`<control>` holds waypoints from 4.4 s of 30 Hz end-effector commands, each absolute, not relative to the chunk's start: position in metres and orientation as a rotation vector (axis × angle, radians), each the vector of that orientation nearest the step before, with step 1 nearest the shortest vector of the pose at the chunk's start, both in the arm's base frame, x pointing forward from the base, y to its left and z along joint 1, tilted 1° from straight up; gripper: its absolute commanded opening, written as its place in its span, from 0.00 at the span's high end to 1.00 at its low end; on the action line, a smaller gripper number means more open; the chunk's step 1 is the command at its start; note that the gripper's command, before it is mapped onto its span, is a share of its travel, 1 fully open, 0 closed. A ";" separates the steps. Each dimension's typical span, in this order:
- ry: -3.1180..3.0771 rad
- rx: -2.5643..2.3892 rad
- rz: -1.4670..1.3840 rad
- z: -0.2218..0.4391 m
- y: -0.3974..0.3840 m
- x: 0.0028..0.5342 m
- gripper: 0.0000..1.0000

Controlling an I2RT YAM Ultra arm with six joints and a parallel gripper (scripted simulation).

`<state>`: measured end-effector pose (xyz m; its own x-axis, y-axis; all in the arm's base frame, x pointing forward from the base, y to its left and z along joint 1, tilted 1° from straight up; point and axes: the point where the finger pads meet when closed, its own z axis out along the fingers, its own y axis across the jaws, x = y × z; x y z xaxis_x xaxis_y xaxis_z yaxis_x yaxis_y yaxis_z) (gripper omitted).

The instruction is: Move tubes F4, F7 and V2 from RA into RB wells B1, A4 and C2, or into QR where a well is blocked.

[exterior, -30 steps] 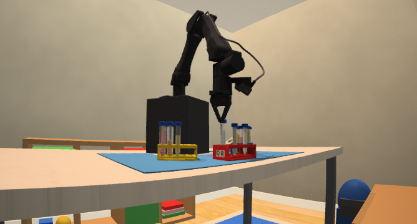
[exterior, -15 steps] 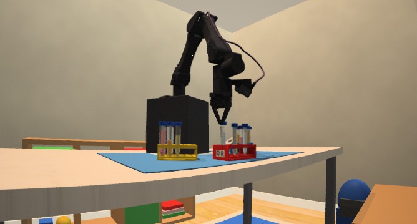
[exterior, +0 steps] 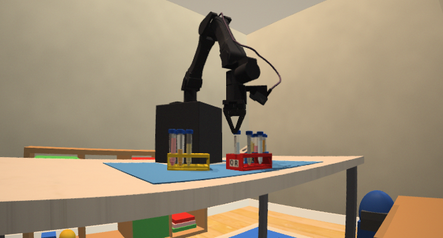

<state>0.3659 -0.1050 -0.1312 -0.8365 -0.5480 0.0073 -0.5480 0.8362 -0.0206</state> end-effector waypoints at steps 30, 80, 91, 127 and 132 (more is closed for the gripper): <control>-3.020 0.903 0.043 -0.129 -0.106 0.370 0.70; -3.151 0.290 0.048 -0.058 -0.044 0.302 0.70; -3.177 -0.185 0.047 -0.056 -0.038 0.299 0.70; -3.117 -0.486 0.033 -0.066 0.092 0.265 0.70; -3.126 -0.488 0.025 -0.064 0.119 0.264 0.70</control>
<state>0.2580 0.1053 -0.0633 -0.9657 0.2594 -0.0122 0.2596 0.9656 -0.0147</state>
